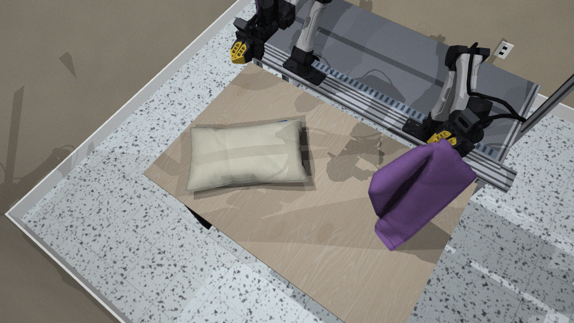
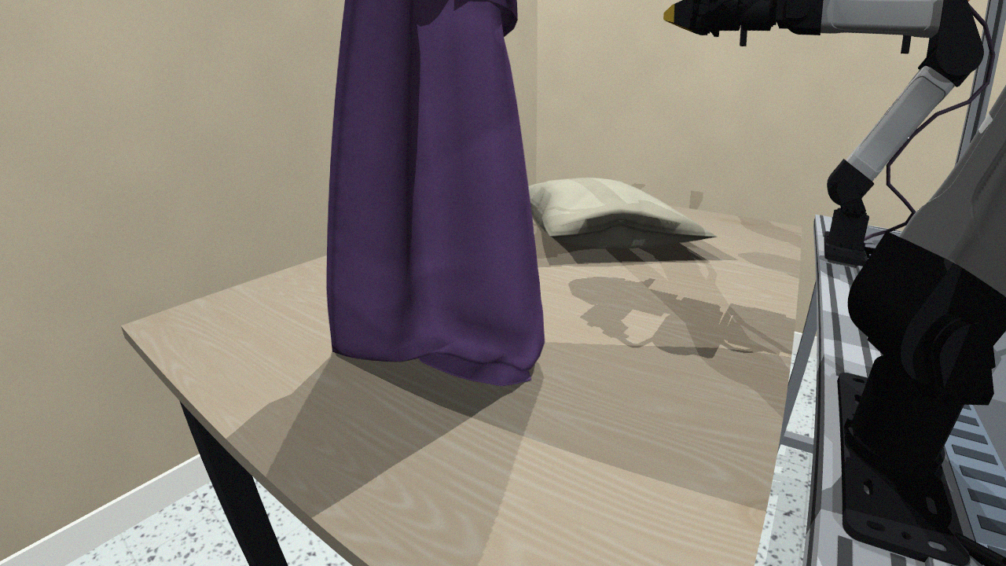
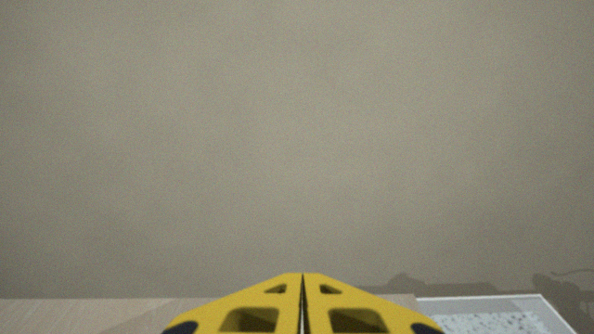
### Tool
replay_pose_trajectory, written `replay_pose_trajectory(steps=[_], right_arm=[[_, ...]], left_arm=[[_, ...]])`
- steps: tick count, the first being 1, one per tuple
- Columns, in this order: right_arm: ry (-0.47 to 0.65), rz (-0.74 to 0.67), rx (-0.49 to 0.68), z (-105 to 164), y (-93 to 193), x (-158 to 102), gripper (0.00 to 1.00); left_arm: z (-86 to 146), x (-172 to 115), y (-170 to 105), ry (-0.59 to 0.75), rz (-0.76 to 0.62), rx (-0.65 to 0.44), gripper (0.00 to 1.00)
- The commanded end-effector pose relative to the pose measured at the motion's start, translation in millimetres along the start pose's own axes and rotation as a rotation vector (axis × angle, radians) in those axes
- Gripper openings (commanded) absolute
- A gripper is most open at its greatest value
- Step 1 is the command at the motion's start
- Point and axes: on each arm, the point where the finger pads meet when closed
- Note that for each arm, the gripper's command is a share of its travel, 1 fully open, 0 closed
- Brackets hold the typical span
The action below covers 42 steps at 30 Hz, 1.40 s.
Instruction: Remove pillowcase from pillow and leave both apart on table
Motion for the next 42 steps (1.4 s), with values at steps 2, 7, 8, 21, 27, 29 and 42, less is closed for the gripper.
replay_pose_trajectory(steps=[2, 7, 8, 21, 27, 29, 42], right_arm=[[0.020, 0.010, 0.022, -2, 6, -3, 0.03], [0.020, 0.010, 0.022, -2, 6, -3, 0.03], [0.020, 0.010, 0.022, -2, 6, -3, 0.03], [0.020, 0.010, 0.022, -2, 6, -3, 0.03], [0.020, 0.010, 0.022, -2, 6, -3, 0.03], [0.020, 0.010, 0.022, -2, 6, -3, 0.03], [0.020, 0.010, 0.022, -2, 6, -3, 0.03]], left_arm=[[15, 1, -9, -0.030, -0.032, -0.014, 0.00], [26, -8, -11, -0.029, -0.031, -0.012, 0.00], [26, -8, -11, -0.029, -0.031, -0.012, 0.00], [55, -34, -21, -0.021, -0.027, -0.004, 0.00], [55, -45, -12, 0.002, 0.003, 0.029, 0.00], [53, -39, -15, 0.032, -0.029, 0.010, 0.00], [73, -68, -14, 0.266, -0.042, 0.013, 0.00]])
Point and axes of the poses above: on each arm, the point where the finger pads meet when closed, its own z axis back along the fingers, its own y axis across the jaws, x = y × z, and after that the axes turned 3 degrees about -z, right-handed
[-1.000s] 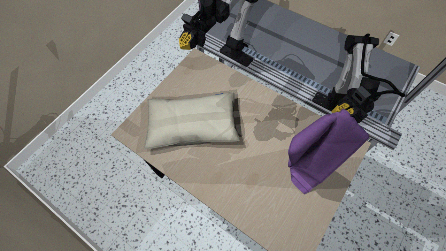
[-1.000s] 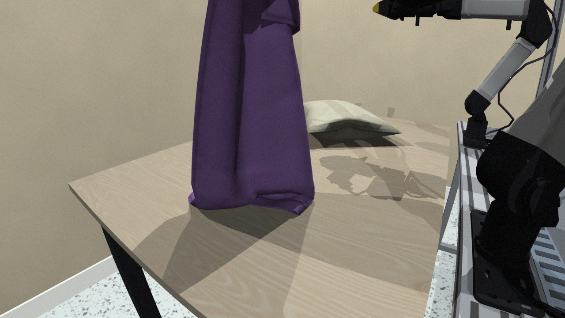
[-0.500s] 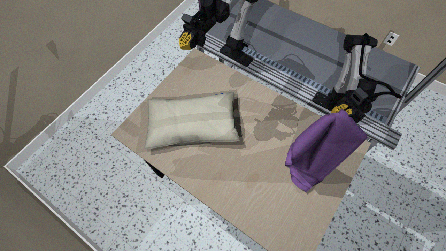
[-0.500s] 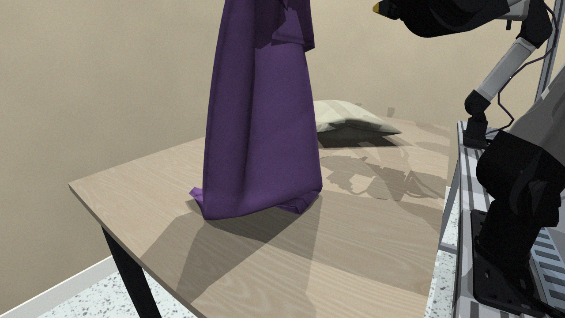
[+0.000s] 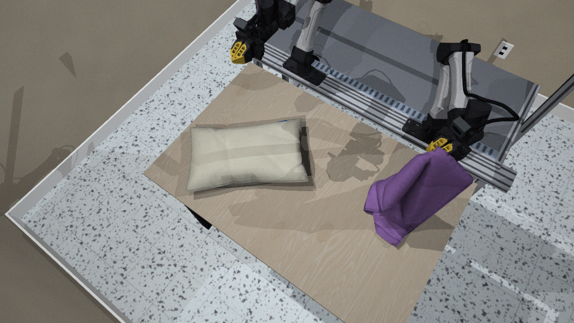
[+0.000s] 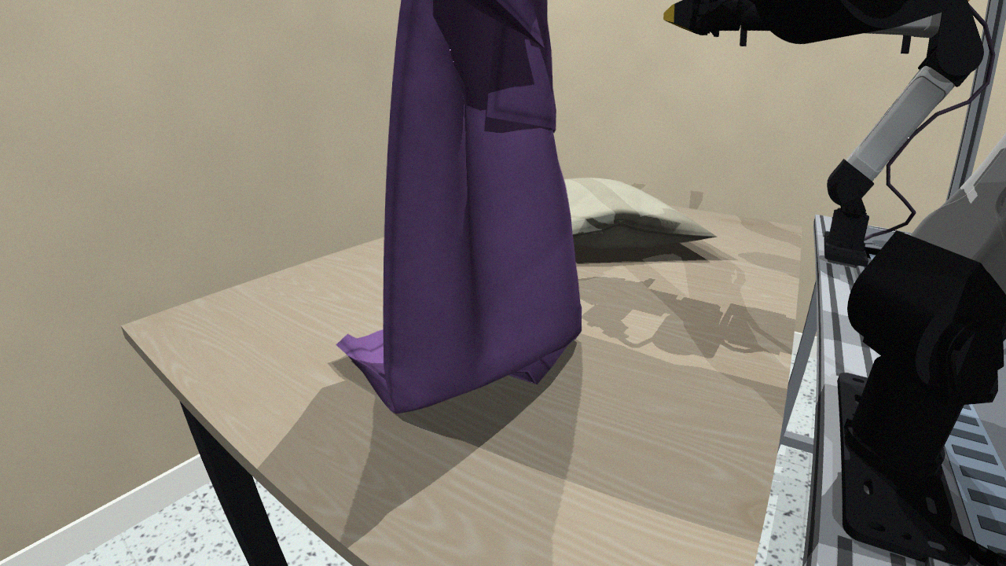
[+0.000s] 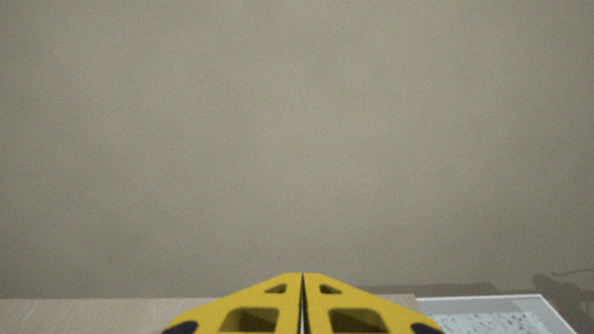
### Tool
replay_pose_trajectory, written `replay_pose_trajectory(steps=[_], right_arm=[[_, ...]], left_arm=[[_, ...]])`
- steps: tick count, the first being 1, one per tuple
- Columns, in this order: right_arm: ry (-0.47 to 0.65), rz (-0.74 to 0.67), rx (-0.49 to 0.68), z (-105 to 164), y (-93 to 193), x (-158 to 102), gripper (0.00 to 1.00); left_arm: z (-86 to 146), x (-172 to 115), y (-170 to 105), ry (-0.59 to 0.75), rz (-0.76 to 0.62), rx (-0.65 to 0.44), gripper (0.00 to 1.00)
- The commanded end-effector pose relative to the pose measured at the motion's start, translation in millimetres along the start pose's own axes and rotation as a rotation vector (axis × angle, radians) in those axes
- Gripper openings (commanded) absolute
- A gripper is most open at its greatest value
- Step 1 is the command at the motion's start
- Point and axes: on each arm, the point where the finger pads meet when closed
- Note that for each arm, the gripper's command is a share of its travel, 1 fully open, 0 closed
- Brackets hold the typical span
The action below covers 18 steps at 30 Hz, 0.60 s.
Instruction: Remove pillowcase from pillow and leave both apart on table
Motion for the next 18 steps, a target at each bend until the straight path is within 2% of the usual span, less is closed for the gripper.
replay_pose_trajectory(steps=[1, 13, 18], right_arm=[[0.020, 0.010, 0.022, -2, 6, -3, 0.03], [0.020, 0.010, 0.022, -2, 6, -3, 0.03], [0.020, 0.010, 0.022, -2, 6, -3, 0.03]], left_arm=[[1, -5, -3, 0.085, -0.014, -0.007, 0.00], [29, -24, -22, 0.240, -0.002, -0.037, 0.00], [33, -26, -24, 0.253, 0.000, -0.035, 0.00]])
Point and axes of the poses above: on each arm, the point where the finger pads meet when closed, its own z axis back along the fingers, its own y axis across the jaws, x = y × z, and after that the axes turned 3 degrees about -z, right-handed
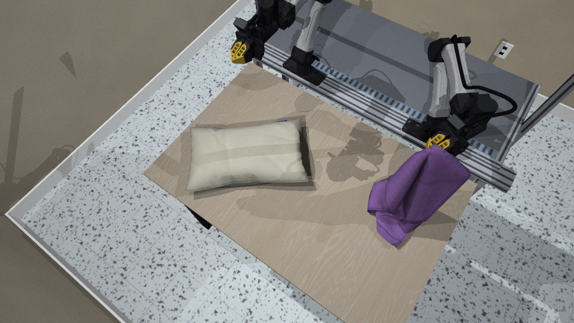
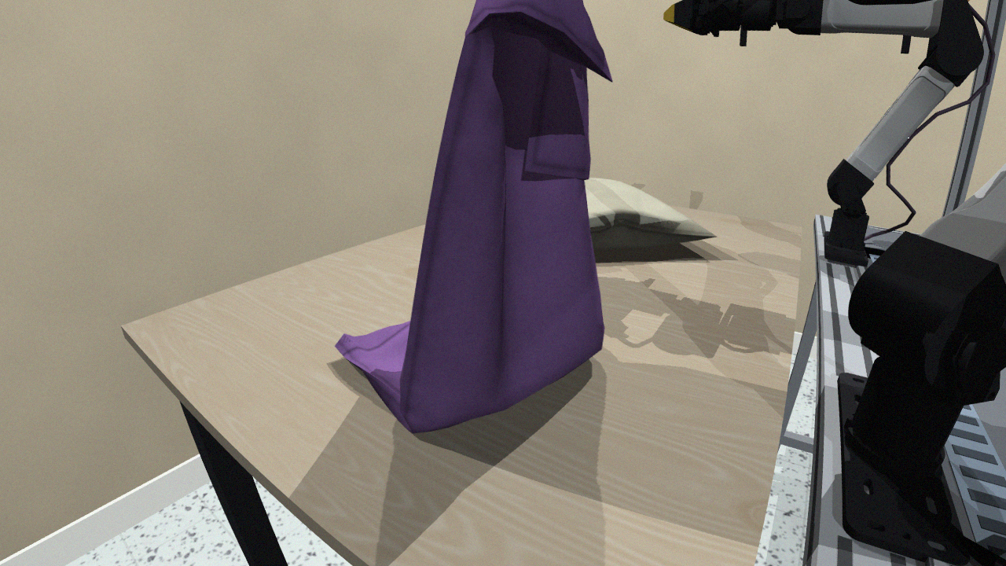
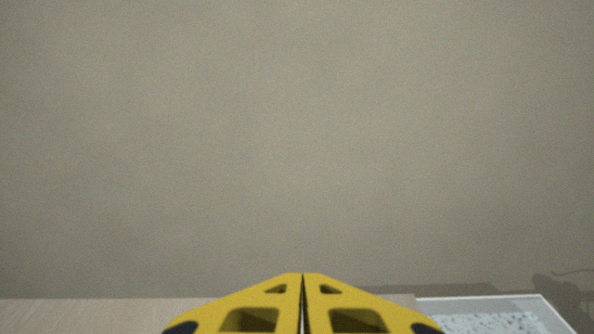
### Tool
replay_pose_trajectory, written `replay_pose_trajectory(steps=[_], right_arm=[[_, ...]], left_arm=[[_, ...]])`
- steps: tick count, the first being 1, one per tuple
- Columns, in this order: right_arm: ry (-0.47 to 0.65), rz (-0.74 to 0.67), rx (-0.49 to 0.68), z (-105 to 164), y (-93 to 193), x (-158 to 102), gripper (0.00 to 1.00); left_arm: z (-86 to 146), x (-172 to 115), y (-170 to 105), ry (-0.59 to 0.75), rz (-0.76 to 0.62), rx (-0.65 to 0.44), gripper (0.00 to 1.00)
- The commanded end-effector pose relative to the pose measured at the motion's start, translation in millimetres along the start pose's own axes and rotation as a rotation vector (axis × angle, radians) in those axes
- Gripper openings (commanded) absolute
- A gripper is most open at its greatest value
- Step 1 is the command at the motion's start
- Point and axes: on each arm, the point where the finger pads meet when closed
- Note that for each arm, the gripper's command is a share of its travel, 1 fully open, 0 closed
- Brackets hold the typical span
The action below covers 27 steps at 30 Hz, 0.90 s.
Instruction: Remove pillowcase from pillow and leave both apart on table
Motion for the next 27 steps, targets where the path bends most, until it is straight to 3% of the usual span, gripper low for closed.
replay_pose_trajectory(steps=[1, 7, 11, 19, 27], right_arm=[[0.020, 0.010, 0.022, -2, 6, -3, 0.03], [0.020, 0.010, 0.022, -2, 6, -3, 0.03], [0.020, 0.010, 0.022, -2, 6, -3, 0.03], [0.020, 0.010, 0.022, -2, 6, -3, 0.03], [0.020, 0.010, 0.022, -2, 6, -3, 0.03]], left_arm=[[3, 1, -3, 0.049, -0.012, -0.002, 0.00], [1, 6, 1, 0.034, -0.023, 0.019, 0.00], [3, -16, 5, 0.063, 0.028, 0.024, 0.00], [7, -14, -3, 0.040, -0.001, 0.001, 0.00], [20, -35, -11, 0.032, -0.009, -0.005, 0.00]])
Point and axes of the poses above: on each arm, the point where the finger pads meet when closed, its own z axis back along the fingers, its own y axis across the jaws, x = y × z, and after that the axes turned 3 degrees about -z, right-handed
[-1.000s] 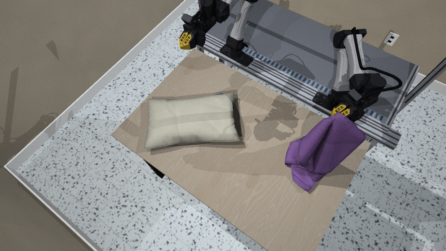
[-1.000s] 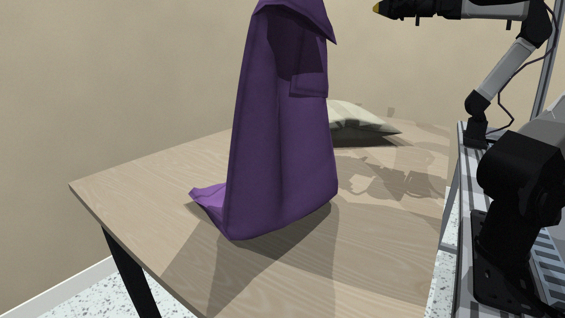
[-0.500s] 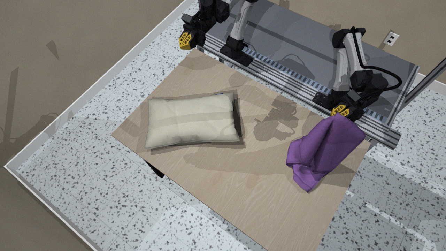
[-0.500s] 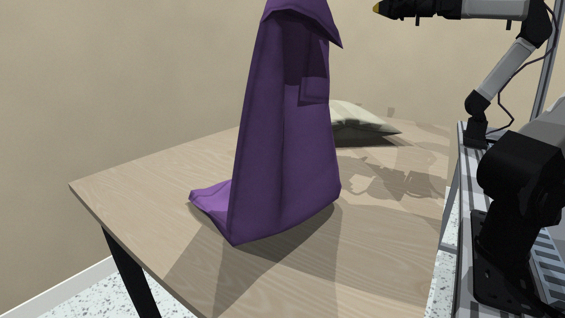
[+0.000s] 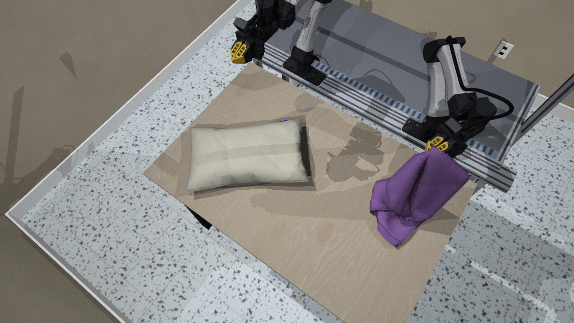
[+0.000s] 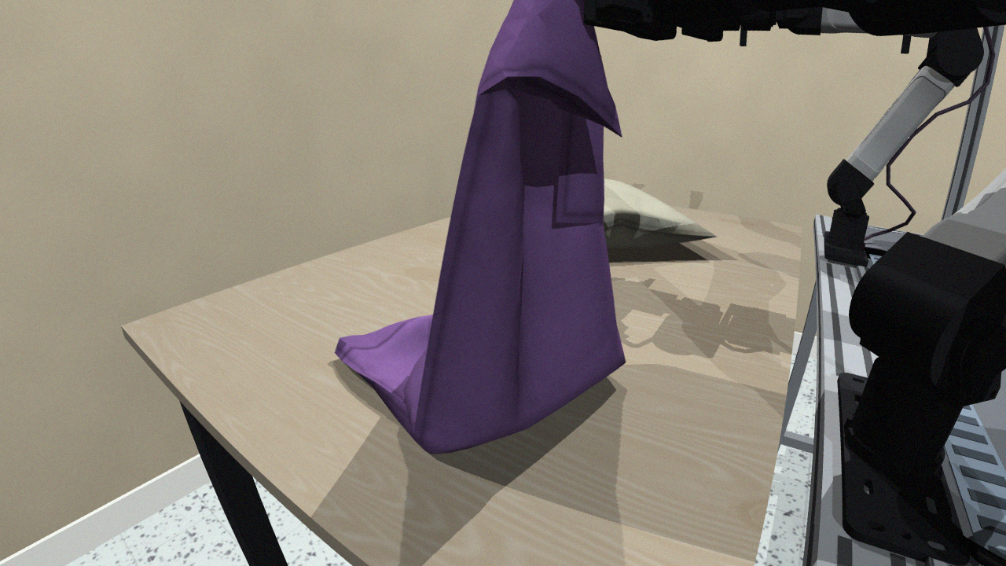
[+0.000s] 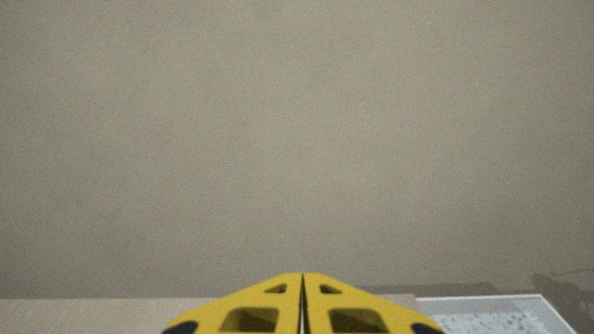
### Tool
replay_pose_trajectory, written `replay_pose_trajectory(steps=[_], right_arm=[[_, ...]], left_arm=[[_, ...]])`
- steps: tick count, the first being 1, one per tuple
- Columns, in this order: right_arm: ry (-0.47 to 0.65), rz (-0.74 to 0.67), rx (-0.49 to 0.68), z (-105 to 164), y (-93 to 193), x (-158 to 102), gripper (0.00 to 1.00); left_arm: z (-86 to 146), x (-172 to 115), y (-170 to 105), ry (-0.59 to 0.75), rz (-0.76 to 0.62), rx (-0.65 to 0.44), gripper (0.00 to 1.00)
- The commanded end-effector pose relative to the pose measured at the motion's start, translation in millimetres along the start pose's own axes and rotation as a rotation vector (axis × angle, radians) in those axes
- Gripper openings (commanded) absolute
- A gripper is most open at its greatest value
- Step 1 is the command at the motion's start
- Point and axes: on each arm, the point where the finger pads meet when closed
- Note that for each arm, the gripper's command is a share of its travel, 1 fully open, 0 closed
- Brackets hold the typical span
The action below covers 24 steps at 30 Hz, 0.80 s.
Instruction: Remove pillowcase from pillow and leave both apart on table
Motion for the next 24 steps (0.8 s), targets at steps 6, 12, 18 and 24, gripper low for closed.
replay_pose_trajectory(steps=[6, 12, 18, 24], right_arm=[[0.020, 0.010, 0.022, -2, 6, -3, 0.03], [0.020, 0.010, 0.022, -2, 6, -3, 0.03], [0.020, 0.010, 0.022, -2, 6, -3, 0.03], [0.020, 0.010, 0.022, -2, 6, -3, 0.03]], left_arm=[[12, -18, -9, -0.017, -0.019, -0.016, 0.00], [19, -38, -14, -0.014, -0.012, -0.012, 0.00], [22, -46, -13, -0.012, -0.007, 0.003, 0.00], [21, -48, -5, 0.018, 0.005, 0.034, 0.00]])
Point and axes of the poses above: on each arm, the point where the finger pads meet when closed, its own z axis back along the fingers, its own y axis across the jaws, x = y × z, and after that the axes turned 3 degrees about -z, right-handed
